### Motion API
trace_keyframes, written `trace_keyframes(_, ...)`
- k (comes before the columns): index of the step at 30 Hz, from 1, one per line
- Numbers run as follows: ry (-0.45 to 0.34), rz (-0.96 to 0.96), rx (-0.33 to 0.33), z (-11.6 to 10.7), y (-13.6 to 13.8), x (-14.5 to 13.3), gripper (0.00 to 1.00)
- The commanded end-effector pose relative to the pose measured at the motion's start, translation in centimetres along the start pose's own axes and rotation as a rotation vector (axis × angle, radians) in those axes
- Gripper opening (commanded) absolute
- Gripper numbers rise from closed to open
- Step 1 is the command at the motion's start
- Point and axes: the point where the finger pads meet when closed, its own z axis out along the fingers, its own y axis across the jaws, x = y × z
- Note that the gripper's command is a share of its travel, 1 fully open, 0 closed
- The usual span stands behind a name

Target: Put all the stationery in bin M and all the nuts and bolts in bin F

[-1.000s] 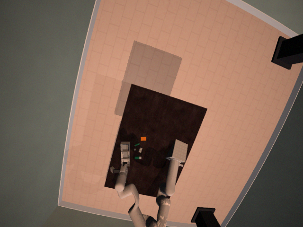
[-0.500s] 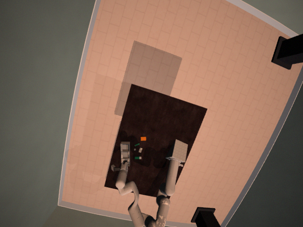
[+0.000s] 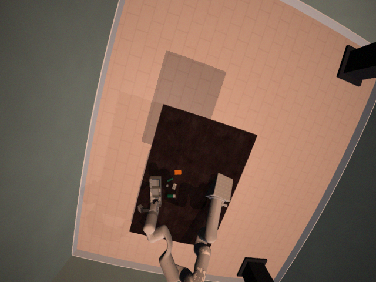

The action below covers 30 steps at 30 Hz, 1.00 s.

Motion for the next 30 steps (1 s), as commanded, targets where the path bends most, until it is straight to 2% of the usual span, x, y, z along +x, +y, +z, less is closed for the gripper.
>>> trace_keyframes(1, 0.002, -0.001, -0.002, -0.11, 0.02, 0.10, 0.07)
trace_keyframes(30, 0.002, -0.001, -0.001, -0.50, 0.02, 0.09, 0.07)
